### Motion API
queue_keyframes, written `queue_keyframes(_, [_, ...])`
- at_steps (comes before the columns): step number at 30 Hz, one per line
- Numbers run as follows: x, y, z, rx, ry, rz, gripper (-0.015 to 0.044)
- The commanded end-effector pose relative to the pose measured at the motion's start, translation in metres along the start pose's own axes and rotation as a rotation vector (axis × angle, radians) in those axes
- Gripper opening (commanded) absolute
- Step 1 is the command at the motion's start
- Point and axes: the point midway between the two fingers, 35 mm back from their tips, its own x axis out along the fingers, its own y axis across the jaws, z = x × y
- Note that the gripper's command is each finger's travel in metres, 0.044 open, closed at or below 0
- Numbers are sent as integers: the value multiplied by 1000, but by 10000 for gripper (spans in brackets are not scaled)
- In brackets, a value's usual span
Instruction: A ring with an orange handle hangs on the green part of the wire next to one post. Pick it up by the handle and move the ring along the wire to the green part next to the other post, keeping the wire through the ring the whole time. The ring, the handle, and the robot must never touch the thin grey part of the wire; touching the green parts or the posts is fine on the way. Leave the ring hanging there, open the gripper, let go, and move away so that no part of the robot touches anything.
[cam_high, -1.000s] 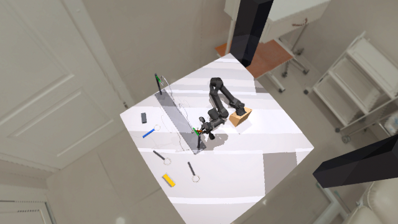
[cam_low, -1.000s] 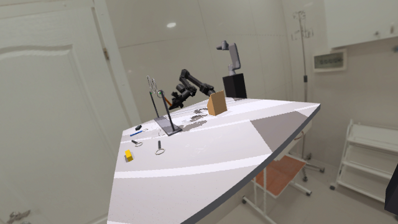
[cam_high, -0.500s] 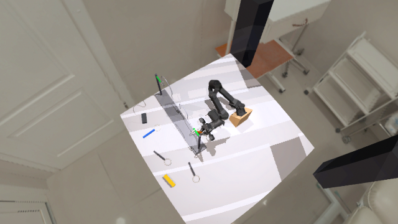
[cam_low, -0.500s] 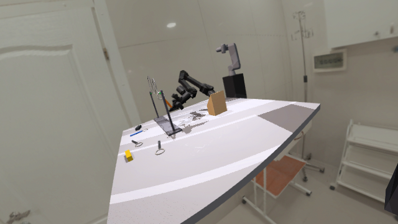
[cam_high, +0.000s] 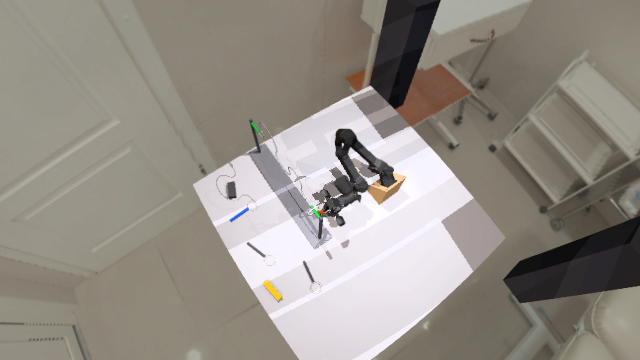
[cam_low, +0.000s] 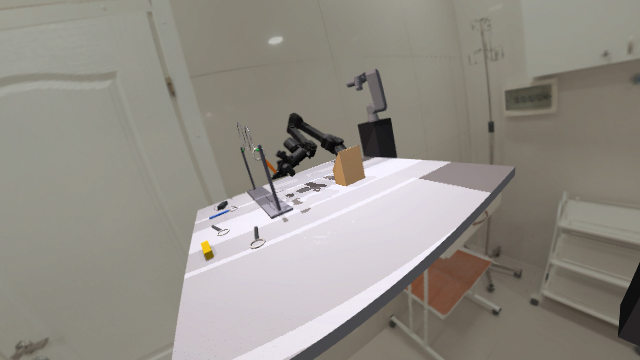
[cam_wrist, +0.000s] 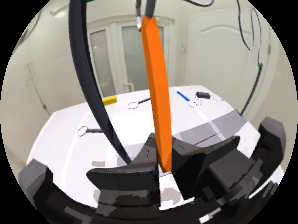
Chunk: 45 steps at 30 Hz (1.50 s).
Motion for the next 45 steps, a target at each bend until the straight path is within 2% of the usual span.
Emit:
queue_keyframes(1, [0, 0, 0, 0, 0, 0, -97])
queue_keyframes(11, [-2, 0, 0, 0, 0, 0, 160])
queue_keyframes(24, [-50, 1, -1, -5, 1, 4, 160])
queue_keyframes(45, [-50, 1, -1, -5, 1, 4, 160])
